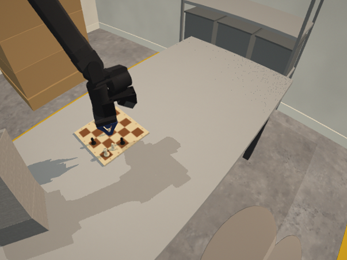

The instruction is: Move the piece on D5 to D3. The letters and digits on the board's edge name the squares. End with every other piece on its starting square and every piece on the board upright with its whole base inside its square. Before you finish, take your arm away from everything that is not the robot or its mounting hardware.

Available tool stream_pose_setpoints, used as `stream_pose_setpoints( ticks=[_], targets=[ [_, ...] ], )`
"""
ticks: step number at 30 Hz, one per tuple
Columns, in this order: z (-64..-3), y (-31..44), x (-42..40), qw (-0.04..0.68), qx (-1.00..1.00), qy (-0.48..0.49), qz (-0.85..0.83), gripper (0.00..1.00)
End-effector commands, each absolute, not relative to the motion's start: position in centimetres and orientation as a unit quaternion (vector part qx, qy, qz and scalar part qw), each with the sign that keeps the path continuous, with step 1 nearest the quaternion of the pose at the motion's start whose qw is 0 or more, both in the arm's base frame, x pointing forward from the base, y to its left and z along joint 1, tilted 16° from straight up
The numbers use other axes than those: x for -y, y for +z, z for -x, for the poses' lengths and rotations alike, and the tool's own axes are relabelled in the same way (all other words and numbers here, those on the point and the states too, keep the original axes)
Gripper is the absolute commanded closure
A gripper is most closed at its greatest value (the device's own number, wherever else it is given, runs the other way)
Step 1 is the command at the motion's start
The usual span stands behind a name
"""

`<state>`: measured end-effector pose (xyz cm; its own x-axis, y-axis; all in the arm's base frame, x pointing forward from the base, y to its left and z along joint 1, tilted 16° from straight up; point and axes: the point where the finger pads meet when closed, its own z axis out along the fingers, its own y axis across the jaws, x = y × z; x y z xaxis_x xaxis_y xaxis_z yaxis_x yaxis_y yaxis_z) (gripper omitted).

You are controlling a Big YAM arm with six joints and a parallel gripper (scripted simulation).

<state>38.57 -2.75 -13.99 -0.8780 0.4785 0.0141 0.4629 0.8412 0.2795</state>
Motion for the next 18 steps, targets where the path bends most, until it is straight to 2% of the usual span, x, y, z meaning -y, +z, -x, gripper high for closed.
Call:
stream_pose_setpoints(
  ticks=[1, 18],
  targets=[
    [-39.00, -14.35, 2.77, 0.027, -0.958, 0.138, -0.249, 0.68],
    [-39.01, -14.23, 2.77, 0.028, -0.958, 0.138, -0.249, 0.68]
  ],
)
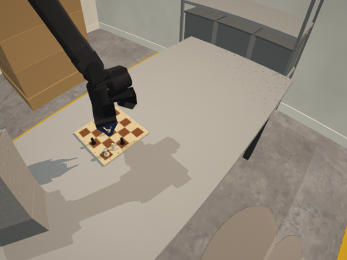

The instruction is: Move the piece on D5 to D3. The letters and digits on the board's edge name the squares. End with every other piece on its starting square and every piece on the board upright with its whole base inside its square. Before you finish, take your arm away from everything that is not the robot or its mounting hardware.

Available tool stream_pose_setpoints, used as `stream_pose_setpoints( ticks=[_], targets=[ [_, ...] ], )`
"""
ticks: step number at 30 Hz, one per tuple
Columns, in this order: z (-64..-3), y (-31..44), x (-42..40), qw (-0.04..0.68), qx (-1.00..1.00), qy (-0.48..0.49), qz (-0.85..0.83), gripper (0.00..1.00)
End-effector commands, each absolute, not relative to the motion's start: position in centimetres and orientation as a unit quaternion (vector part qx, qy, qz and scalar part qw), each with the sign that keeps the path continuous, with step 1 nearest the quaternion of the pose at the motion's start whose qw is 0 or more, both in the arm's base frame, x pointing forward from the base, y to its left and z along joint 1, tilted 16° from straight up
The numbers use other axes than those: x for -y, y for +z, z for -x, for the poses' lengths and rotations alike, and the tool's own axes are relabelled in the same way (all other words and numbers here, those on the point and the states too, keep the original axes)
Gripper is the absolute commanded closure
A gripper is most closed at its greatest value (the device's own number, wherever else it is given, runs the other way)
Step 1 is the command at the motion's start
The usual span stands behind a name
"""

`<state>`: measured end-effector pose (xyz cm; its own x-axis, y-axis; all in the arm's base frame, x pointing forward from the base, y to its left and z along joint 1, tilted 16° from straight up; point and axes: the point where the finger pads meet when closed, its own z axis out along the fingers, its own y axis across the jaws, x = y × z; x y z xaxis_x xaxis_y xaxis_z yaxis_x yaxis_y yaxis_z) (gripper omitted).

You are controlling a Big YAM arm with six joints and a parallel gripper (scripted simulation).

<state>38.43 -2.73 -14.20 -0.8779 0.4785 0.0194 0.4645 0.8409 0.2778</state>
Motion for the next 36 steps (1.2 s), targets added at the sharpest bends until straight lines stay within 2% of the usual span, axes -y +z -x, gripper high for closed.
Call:
stream_pose_setpoints(
  ticks=[1, 36],
  targets=[
    [-39.0, -14.2, 2.8, 0.028, -0.958, 0.138, -0.249, 0.68],
    [-40.1, -16.3, 2.0, 0.037, -0.959, 0.138, -0.245, 0.68]
  ],
)
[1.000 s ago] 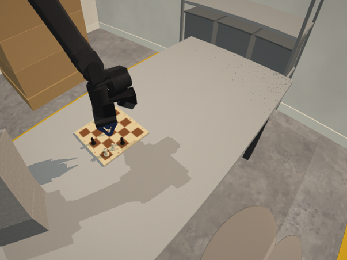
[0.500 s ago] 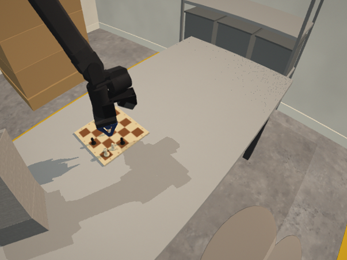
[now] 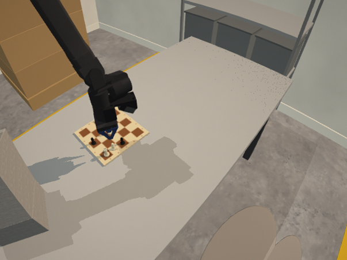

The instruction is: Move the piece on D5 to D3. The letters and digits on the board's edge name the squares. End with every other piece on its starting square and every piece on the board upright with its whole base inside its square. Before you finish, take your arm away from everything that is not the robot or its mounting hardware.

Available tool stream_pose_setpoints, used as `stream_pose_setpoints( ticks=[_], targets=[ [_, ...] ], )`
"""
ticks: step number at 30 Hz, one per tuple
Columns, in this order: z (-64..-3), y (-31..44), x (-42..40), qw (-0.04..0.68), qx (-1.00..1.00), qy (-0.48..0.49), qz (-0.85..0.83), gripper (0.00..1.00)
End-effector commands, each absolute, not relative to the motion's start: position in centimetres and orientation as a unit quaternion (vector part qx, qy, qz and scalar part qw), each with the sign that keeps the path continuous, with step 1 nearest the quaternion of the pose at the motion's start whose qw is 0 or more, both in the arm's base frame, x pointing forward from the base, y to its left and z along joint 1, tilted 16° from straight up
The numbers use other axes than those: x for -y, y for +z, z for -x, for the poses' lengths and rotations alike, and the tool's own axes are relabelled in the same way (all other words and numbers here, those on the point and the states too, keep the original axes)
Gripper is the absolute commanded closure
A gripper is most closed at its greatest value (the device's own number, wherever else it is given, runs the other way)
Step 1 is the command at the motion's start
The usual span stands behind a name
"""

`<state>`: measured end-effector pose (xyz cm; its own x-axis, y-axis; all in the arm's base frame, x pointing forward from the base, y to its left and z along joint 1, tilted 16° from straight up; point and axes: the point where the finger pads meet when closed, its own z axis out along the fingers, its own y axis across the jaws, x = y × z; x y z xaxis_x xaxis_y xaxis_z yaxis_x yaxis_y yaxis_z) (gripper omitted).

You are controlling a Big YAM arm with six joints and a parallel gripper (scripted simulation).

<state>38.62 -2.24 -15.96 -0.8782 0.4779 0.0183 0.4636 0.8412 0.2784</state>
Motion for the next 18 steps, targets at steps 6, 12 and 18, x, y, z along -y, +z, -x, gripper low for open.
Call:
stream_pose_setpoints(
  ticks=[6, 12, 18],
  targets=[
    [-40.1, -17.2, 2.1, 0.037, -0.958, 0.138, -0.249, 0.68],
    [-40.1, -18.1, 1.6, 0.036, -0.959, 0.138, -0.246, 0.68],
    [-40.1, -18.6, 1.8, 0.036, -0.958, 0.138, -0.250, 0.68]
  ],
)
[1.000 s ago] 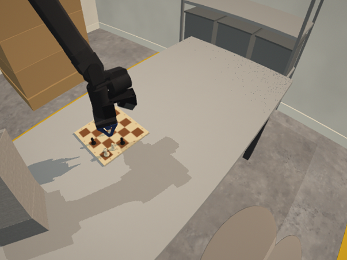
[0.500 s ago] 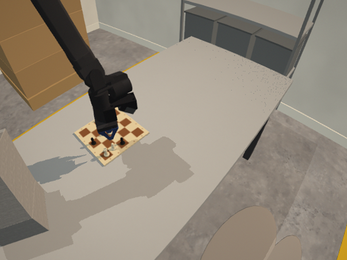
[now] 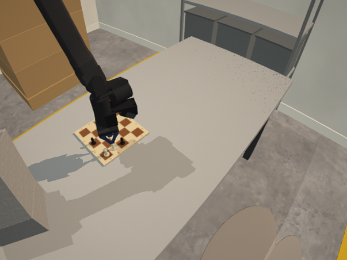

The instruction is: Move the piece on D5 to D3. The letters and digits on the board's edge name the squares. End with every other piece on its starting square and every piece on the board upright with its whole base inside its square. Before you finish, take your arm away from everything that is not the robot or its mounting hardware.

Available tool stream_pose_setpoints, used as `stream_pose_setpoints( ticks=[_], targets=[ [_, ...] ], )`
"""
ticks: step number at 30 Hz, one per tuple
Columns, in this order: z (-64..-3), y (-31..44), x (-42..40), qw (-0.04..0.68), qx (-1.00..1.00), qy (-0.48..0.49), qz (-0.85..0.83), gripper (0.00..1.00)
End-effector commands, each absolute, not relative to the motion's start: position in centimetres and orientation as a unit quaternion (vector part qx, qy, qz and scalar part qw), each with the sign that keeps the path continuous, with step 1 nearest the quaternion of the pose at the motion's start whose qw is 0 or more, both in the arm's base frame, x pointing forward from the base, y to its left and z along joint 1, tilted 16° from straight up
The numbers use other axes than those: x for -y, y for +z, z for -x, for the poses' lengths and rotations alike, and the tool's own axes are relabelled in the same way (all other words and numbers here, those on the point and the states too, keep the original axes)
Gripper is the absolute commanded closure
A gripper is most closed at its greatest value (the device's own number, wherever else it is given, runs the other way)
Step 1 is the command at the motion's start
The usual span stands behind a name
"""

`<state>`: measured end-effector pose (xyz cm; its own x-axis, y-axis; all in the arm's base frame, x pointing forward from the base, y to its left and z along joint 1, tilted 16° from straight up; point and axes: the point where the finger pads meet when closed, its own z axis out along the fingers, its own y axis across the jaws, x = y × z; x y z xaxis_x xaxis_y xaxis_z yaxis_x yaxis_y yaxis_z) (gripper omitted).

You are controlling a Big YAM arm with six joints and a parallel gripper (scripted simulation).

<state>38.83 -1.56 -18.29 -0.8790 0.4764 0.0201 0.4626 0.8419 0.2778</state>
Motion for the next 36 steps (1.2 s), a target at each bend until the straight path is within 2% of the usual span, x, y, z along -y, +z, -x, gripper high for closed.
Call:
stream_pose_setpoints(
  ticks=[1, 36],
  targets=[
    [-40.14, -18.72, 1.59, 0.036, -0.958, 0.138, -0.248, 0.68],
    [-40.02, -19.36, 1.38, 0.033, -0.959, 0.138, -0.247, 0.68]
  ],
)
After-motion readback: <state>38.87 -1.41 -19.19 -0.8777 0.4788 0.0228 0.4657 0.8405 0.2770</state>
